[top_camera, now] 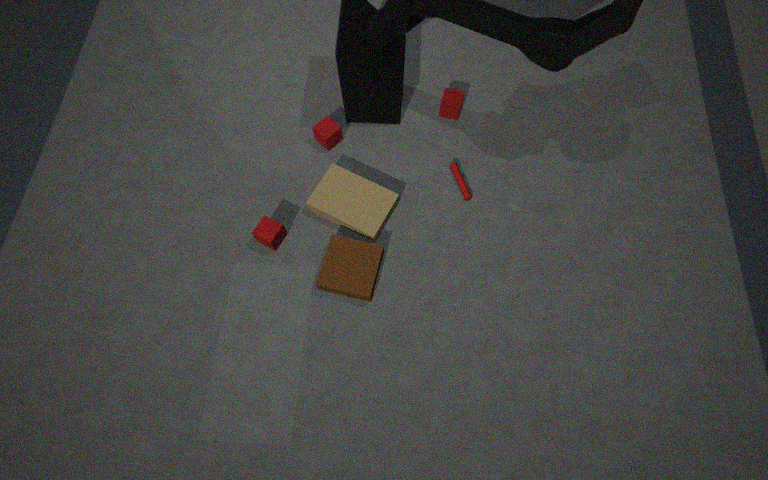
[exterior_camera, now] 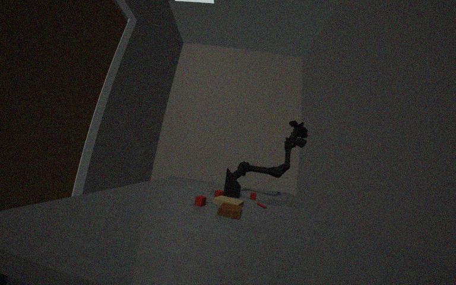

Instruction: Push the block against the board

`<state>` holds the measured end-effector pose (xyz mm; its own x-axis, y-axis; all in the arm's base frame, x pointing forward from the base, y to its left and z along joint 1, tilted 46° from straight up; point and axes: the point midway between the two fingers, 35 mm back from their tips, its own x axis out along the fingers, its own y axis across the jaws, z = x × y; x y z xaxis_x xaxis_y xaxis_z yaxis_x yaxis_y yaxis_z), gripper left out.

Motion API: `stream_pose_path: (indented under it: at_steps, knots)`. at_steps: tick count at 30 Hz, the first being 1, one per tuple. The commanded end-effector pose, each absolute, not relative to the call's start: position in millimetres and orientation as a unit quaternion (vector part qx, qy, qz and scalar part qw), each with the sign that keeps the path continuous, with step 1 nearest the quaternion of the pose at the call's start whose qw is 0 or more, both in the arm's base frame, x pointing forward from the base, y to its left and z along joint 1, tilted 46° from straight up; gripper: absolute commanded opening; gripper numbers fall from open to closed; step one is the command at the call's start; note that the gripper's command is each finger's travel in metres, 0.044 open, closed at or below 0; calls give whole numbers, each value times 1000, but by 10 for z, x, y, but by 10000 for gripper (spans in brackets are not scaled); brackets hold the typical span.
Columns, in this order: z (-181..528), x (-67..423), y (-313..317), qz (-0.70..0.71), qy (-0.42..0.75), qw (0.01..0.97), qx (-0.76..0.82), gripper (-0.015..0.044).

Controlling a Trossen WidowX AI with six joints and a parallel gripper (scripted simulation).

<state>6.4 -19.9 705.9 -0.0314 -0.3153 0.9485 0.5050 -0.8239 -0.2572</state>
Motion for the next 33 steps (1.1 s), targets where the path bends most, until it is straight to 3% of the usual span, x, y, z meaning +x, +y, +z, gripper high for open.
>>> stream_pose_path:
  at_steps: [1,15,33]
  knots:
    - [6995,5,-528,-709,-60,333,-619,0]
    - [6556,148,-1798,-656,-3,513,-554,0]
    - [5704,1069,-2797,-517,61,699,-490,0]
